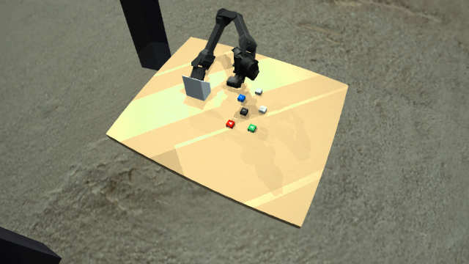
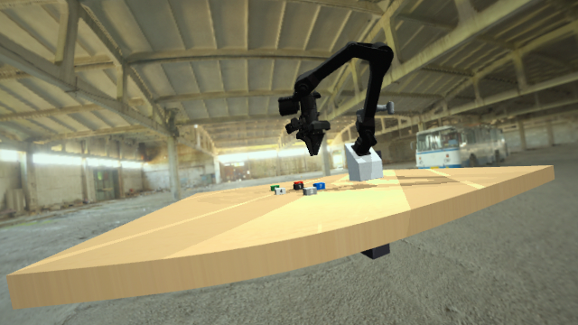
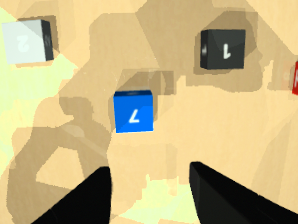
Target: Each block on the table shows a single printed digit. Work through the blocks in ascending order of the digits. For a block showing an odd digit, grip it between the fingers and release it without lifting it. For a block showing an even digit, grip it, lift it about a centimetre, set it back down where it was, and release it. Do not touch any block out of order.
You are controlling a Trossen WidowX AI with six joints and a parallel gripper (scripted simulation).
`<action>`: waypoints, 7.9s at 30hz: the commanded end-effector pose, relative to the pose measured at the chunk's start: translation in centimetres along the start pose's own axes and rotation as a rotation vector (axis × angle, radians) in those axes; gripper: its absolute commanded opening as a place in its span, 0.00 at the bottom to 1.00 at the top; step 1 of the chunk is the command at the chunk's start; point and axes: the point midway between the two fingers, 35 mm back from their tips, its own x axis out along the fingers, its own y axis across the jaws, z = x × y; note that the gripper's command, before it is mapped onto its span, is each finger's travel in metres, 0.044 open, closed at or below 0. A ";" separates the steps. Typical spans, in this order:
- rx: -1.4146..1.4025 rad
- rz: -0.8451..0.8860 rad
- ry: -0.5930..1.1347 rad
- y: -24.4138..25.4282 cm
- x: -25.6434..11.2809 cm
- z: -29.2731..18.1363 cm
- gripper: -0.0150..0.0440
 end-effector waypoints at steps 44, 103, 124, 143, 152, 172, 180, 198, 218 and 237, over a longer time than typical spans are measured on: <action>-0.003 0.017 0.013 0.8 10.6 -0.9 0.49; -0.003 0.011 0.011 0.6 6.0 -0.6 0.84; 0.002 0.007 0.012 -0.4 -1.2 -0.3 0.46; -0.006 0.001 0.010 -16.6 -1.1 1.7 0.46; -0.007 0.005 0.009 -16.5 7.1 1.6 0.81; -0.007 0.006 0.009 -16.5 9.6 1.6 0.93; -0.007 0.007 0.009 -16.4 10.7 1.5 0.93; -0.007 0.007 0.009 -16.4 10.7 1.5 0.46; -0.007 0.007 0.009 -16.4 10.7 1.5 0.46; -0.007 0.007 0.009 -16.4 10.7 1.5 0.81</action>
